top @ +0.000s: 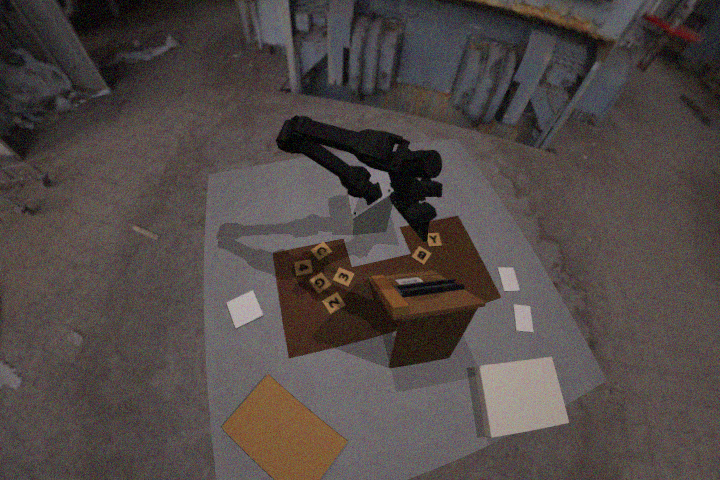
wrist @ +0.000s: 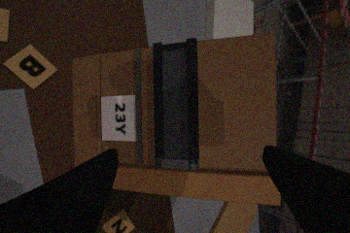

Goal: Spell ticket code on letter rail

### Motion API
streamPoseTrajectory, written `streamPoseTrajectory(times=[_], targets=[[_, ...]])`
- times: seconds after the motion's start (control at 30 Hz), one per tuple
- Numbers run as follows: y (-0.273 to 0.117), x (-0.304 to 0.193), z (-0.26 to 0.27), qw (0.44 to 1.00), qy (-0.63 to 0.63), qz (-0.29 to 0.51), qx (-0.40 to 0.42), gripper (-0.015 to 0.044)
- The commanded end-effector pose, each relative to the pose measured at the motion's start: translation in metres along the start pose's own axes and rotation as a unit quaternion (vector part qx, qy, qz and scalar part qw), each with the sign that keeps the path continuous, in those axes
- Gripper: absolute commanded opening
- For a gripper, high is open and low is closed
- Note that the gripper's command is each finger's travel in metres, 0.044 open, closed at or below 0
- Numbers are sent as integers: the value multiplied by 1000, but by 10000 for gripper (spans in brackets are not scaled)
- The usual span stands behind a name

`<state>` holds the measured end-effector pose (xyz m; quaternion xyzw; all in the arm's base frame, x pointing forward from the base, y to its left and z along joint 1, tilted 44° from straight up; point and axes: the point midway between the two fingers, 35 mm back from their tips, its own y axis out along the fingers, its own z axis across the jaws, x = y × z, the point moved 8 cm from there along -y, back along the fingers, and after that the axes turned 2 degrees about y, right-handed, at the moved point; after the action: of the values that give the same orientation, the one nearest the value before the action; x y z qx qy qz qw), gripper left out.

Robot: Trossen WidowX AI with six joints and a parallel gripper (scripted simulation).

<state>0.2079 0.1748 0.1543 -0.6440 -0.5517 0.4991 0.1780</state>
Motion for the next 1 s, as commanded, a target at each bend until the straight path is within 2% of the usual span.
streamPoseTrajectory(times=[0.0,0.27,0.4,0.8,0.93,0.97], targets=[[-5,-3,-2,1000,-9,-5,0,440],[-5,0,-2,1000,-9,-5,0,440],[-6,29,3,1000,-9,-6,0,440],[-6,29,3,1000,-9,-6,0,440],[4,43,7,999,-45,-6,14,340],[10,50,10,998,-65,-6,22,340]])
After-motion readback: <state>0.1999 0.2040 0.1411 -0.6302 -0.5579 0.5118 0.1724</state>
